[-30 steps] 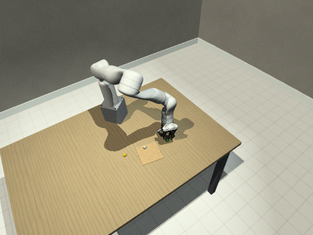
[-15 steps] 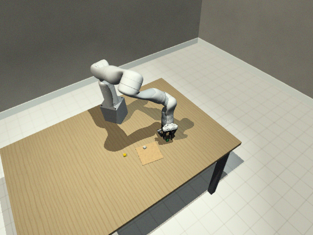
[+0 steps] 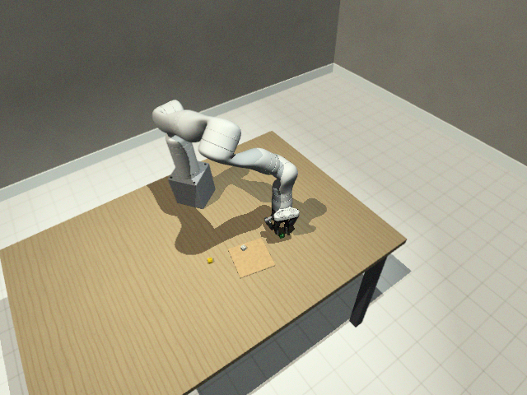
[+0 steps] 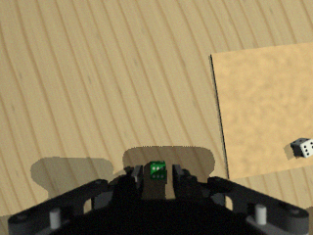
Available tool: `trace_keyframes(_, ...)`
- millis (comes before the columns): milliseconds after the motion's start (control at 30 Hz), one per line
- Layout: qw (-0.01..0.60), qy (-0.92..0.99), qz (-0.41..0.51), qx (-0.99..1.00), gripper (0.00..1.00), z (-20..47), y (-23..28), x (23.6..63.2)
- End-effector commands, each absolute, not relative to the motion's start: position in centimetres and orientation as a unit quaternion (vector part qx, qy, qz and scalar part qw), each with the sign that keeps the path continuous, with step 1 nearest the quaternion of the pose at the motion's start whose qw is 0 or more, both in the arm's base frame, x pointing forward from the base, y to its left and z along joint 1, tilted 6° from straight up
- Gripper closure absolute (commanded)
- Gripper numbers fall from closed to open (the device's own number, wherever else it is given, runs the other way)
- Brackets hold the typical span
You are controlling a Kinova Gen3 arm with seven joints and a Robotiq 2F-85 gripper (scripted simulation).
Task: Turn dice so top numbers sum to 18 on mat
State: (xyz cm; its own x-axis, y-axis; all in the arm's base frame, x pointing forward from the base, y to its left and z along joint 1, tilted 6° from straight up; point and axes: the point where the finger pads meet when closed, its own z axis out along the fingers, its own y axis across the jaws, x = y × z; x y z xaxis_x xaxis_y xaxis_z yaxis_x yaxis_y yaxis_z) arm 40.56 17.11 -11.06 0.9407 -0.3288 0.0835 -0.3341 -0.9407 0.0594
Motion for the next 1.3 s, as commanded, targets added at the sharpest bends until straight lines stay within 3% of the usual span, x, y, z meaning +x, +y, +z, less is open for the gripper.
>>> trace_keyframes(0,0.036,-0.168,0.037,0.984,0.69,-11.0,17.1,40.6)
trace_keyframes(1267,0.036,-0.168,0.037,0.984,0.69,-13.1,17.0,40.7)
